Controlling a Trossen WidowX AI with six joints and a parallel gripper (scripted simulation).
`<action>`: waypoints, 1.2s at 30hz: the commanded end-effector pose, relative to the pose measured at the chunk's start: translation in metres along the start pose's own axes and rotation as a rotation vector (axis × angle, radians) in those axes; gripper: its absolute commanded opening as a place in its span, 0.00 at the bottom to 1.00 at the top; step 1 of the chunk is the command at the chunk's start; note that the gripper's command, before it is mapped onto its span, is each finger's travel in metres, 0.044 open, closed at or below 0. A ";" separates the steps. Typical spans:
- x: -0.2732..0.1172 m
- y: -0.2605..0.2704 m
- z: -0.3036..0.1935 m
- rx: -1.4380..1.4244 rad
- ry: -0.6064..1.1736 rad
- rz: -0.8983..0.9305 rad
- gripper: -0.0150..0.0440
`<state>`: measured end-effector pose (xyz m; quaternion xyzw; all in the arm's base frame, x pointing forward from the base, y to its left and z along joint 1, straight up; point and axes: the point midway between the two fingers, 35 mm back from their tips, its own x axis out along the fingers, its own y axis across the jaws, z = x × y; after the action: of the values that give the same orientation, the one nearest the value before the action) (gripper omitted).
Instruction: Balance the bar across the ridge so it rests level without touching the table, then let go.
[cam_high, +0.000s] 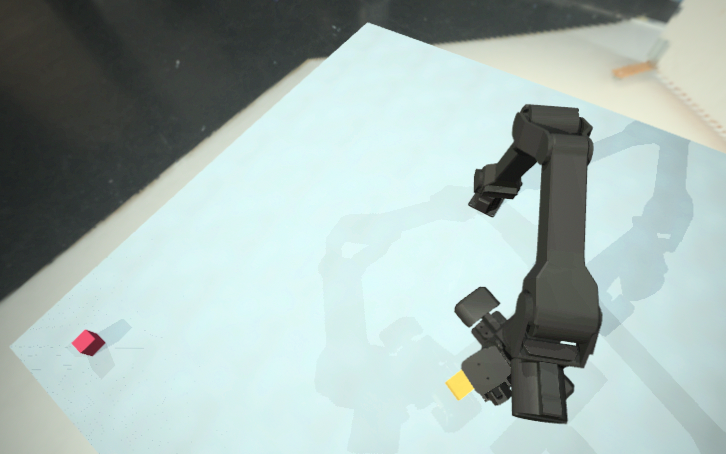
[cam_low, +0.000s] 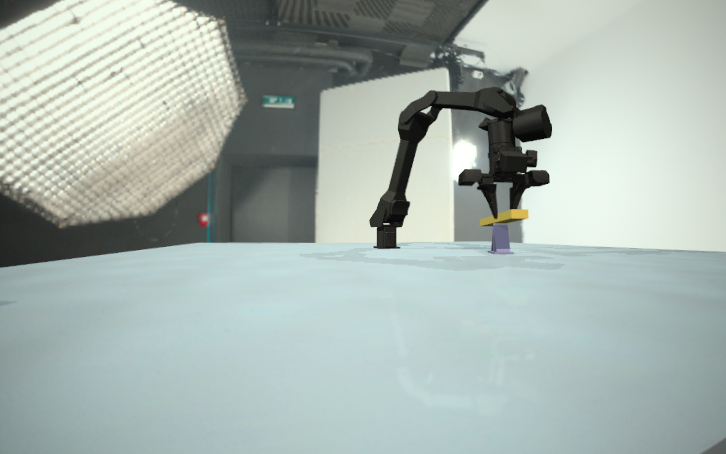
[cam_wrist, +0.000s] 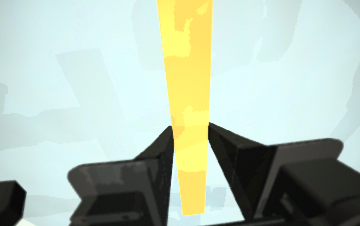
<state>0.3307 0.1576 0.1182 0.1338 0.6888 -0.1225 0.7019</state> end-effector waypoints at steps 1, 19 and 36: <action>0.000 0.000 0.000 0.003 -0.004 0.001 0.25; 0.001 0.000 0.000 0.003 -0.004 0.001 0.25; 0.003 0.000 0.000 0.003 -0.004 0.001 0.25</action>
<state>0.3305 0.1576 0.1163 0.1341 0.6883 -0.1222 0.7024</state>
